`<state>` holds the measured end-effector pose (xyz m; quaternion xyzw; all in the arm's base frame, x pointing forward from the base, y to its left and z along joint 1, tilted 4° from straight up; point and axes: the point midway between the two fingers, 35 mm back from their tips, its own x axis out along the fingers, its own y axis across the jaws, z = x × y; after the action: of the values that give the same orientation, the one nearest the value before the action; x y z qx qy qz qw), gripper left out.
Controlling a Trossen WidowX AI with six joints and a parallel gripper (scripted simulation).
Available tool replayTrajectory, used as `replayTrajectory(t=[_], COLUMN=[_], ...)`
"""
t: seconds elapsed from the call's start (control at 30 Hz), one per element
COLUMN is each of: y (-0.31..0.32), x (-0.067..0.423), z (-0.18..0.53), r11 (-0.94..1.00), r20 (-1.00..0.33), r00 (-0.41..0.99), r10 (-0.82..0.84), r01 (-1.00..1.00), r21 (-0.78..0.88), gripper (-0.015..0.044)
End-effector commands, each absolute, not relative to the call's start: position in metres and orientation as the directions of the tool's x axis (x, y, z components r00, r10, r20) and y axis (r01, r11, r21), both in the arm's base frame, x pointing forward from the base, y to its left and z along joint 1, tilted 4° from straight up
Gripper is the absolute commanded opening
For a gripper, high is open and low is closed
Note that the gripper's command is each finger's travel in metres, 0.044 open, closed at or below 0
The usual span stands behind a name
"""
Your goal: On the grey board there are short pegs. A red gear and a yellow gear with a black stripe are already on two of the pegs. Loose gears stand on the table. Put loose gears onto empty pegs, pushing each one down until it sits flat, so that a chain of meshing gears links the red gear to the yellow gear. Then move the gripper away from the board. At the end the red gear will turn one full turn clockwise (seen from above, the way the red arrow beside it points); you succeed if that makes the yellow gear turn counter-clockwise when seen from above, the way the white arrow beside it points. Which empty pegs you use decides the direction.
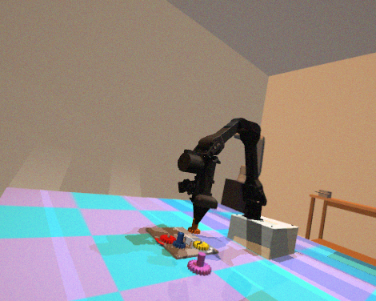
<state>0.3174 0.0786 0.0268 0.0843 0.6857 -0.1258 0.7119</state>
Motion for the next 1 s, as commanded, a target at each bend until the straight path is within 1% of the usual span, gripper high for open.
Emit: replayTrajectory(t=[0.0, 0.3, 0.47, 0.7, 0.97], y=[0.078, 0.078, 0.076, 0.076, 0.076], x=[0.318, 0.317, 0.318, 0.319, 0.318], z=[0.026, 0.015, 0.007, -0.001, -0.013], r11=[0.953, 0.990, 0.993, 0.984, 0.929], r20=[-0.997, -0.997, -0.997, -0.997, -0.997], r00=[0.030, 0.030, 0.030, 0.030, 0.030], r10=[-0.066, -0.066, -0.066, -0.066, -0.066], r01=[0.298, 0.130, 0.097, 0.167, 0.368], r21=[-0.054, -0.061, -0.063, -0.060, -0.050], gripper=[0.0000, 0.0000, 0.0000, 0.0000, 0.0000])
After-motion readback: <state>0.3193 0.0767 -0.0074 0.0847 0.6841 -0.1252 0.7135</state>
